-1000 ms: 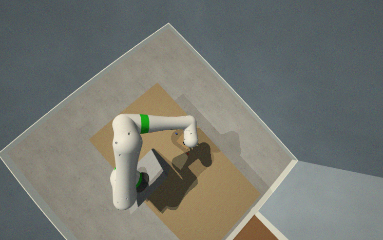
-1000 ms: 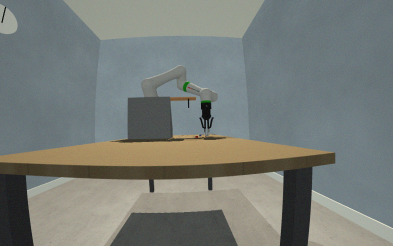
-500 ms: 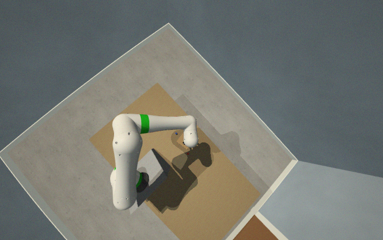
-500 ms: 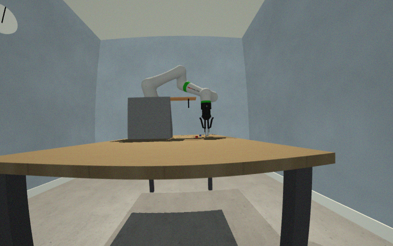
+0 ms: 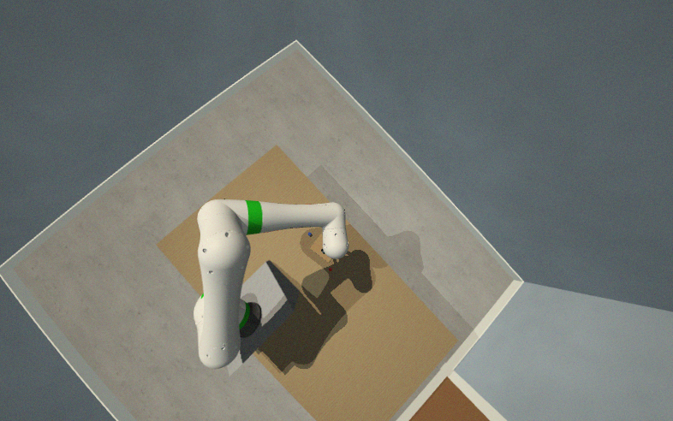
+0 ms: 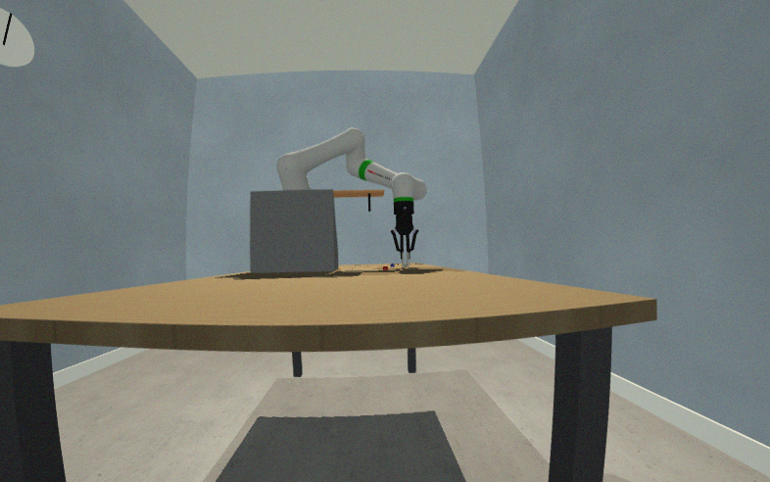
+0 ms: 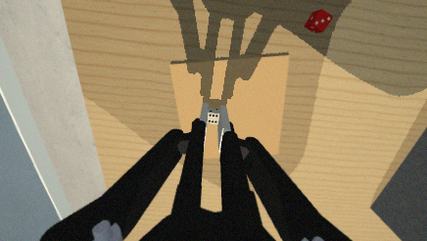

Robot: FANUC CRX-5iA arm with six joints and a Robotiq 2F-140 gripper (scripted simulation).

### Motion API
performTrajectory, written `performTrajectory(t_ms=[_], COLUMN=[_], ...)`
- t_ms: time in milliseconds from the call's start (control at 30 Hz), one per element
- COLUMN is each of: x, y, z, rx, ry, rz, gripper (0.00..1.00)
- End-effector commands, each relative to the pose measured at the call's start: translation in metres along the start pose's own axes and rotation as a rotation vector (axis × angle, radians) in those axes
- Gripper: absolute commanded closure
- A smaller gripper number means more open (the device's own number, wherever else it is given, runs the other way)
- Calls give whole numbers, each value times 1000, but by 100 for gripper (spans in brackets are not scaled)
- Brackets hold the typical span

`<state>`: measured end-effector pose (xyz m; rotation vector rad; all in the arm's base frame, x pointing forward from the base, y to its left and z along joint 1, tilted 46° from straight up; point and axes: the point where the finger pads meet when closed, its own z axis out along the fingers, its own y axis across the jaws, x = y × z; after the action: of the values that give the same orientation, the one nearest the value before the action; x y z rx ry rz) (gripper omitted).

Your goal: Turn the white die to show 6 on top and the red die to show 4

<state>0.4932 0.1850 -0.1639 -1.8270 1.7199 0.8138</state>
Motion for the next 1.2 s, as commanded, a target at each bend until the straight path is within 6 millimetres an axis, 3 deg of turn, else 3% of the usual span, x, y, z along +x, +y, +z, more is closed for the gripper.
performTrajectory(t_ms=[0,667,1167], x=[0,0,0], y=[0,0,0], z=[0,0,-3], rx=[0,0,0], ry=[0,0,0], rz=[0,0,0], gripper=[93,81,81])
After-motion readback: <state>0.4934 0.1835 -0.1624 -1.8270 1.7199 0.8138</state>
